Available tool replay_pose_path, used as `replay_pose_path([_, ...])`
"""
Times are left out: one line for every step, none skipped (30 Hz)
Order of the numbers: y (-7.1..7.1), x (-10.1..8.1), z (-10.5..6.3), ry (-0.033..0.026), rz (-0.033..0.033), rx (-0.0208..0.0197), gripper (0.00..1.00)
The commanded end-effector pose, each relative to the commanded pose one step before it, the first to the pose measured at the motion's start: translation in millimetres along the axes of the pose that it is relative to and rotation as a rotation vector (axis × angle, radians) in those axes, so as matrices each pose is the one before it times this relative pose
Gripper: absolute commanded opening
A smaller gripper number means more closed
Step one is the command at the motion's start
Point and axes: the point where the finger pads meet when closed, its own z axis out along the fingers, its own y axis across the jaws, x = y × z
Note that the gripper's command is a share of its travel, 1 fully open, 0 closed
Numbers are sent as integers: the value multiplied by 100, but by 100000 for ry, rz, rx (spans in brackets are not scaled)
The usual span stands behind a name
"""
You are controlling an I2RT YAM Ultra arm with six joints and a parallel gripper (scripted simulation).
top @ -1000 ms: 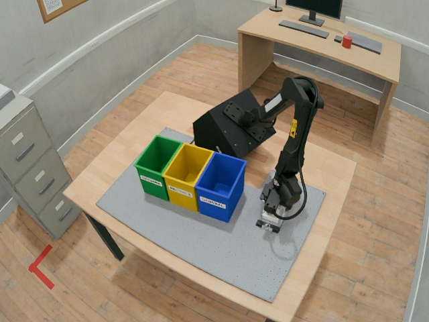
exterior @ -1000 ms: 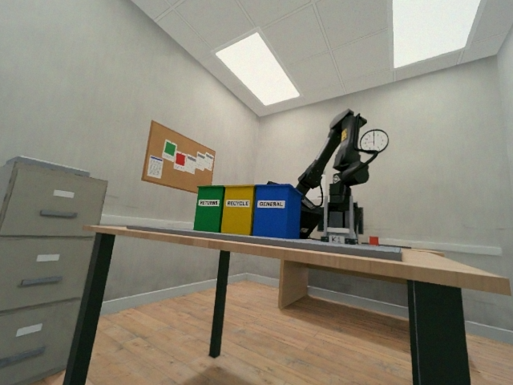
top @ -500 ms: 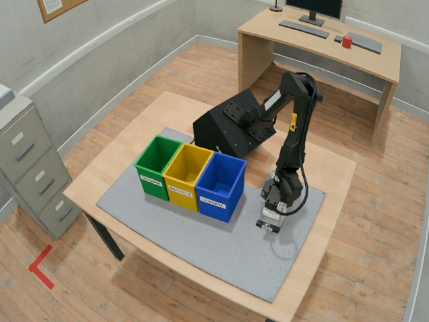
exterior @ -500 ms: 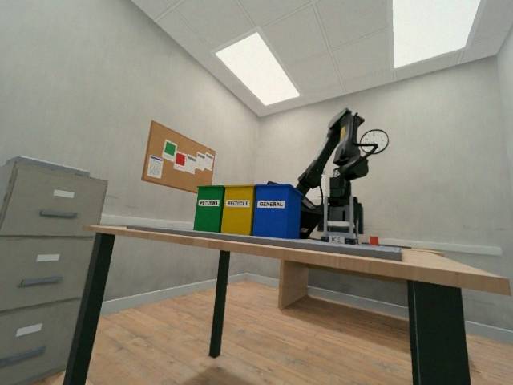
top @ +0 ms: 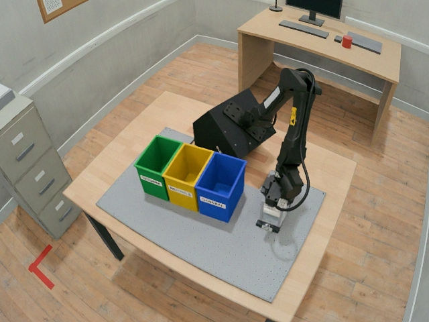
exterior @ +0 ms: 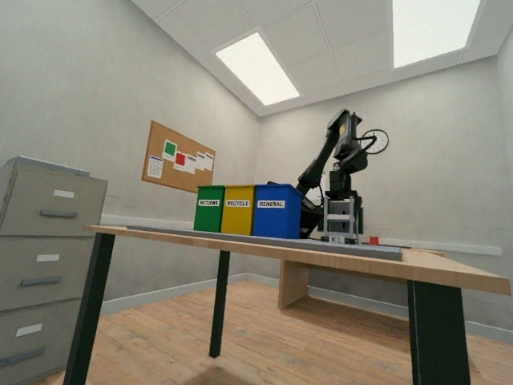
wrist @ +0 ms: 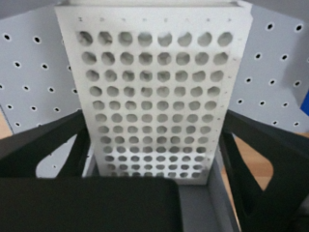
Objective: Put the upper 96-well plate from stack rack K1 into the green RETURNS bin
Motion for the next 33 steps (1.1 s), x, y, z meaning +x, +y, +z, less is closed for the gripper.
replay_pose_path([1041,-1197,-2058,-3501,-1166,-2253,0])
replay_pose_path([0,0,0,0,0,0,0])
replay_pose_path([-42,-37,-171,-213,-6,250,0])
replay_pose_path([38,33,-169,171,-6,-200,0])
replay_pose_path([8,7,-169,27,-6,-32,0])
replay_pose_path([1,2,-169,-5,-6,6,0])
replay_pose_path([1,2,-169,-5,-6,6,0])
replay_pose_path([1,2,-169,-5,-6,6,0])
replay_pose_path([1,1,-169,-5,-6,6,0])
replay_pose_path([1,1,-169,-5,-6,6,0])
replay_pose_path([1,1,-169,-5,-6,6,0])
replay_pose_path([1,2,-169,-5,-6,7,0])
replay_pose_path([1,2,-169,-5,-6,7,0])
replay_pose_path([0,-4,-176,-4,-7,8,0])
replay_pose_path([1,2,-169,-5,-6,7,0])
replay_pose_path([1,2,-169,-5,-6,7,0])
replay_pose_path([1,2,-169,-5,-6,7,0])
replay_pose_path([0,0,0,0,0,0,0])
replay_pose_path([0,0,0,0,0,0,0])
replay_pose_path([-57,-41,-164,-270,-5,339,0])
replay_pose_path([44,36,-168,188,-7,-236,0])
replay_pose_path([17,15,-168,65,-6,-82,0])
replay_pose_path([1,2,-168,-5,-6,7,0])
replay_pose_path([-1,-4,-176,-4,-8,9,0])
replay_pose_path([1,2,-169,-5,-7,8,0])
replay_pose_path([1,2,-169,-5,-7,8,0])
replay_pose_path([1,2,-169,-5,-7,8,0])
replay_pose_path([1,2,-168,-5,-7,8,0])
replay_pose_path([1,2,-168,-5,-7,8,0])
replay_pose_path([1,2,-168,-5,-7,8,0])
replay_pose_path([1,2,-168,-5,-7,8,0])
replay_pose_path([1,2,-168,-5,-7,8,0])
replay_pose_path([1,2,-168,-5,-7,8,0])
